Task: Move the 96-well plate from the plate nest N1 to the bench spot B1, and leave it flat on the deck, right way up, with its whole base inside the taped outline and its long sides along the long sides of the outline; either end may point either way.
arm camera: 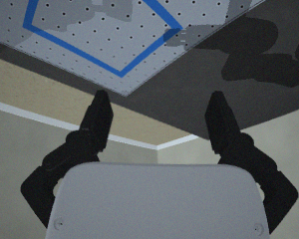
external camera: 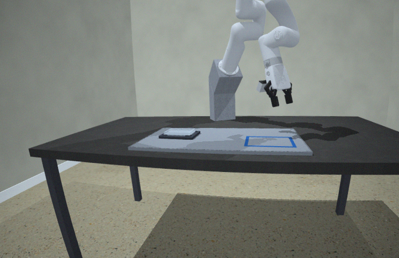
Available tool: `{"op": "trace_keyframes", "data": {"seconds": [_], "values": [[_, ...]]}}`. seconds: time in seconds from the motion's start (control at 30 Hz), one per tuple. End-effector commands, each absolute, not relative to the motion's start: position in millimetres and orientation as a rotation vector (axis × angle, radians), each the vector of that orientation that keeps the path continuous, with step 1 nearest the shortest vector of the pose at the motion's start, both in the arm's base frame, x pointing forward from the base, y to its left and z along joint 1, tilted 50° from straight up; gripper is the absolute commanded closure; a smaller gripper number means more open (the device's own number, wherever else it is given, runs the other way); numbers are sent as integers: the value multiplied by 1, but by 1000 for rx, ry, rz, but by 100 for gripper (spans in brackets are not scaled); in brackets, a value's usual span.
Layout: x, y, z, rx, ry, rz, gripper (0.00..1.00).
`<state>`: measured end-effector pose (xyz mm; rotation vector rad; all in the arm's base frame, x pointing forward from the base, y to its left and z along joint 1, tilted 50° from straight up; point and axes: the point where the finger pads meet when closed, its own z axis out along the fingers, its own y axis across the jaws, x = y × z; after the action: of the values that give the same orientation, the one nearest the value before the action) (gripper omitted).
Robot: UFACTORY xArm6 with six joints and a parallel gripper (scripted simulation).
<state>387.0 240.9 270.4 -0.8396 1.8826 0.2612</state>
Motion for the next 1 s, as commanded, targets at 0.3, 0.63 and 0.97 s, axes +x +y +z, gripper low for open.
{"op": "trace_keyframes", "data": {"seconds": [0.3, 0.63, 0.97], "values": [[387, 241, 271, -839, 1881, 261, 0], [398, 231, 269, -878, 1848, 164, 0], [426, 204, 263, -922, 1822, 73, 0]]}}
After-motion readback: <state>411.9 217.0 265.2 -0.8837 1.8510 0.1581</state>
